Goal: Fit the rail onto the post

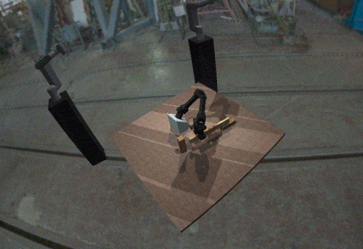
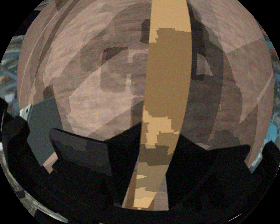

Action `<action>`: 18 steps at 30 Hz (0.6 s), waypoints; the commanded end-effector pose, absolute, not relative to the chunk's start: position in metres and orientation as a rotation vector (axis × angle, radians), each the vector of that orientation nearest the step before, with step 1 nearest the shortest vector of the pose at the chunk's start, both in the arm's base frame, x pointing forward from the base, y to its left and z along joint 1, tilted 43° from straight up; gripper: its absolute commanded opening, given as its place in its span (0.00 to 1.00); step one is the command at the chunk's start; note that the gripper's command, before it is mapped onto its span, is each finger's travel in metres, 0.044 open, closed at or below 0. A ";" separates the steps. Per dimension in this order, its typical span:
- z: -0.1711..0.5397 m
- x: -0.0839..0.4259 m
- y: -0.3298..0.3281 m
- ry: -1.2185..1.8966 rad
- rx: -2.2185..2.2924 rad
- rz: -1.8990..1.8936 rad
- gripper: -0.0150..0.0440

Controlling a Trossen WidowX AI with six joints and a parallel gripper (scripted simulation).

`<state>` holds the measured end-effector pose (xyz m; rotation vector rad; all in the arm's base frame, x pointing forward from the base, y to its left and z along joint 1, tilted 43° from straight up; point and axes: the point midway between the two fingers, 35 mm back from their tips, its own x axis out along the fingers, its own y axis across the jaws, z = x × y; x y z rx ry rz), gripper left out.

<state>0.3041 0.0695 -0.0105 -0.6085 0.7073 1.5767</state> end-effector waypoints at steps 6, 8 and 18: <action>-0.010 0.306 0.069 0.703 -0.608 1.570 0.25; -0.010 0.306 0.068 0.703 -0.608 1.570 0.25; -0.010 0.307 0.068 0.703 -0.608 1.570 0.25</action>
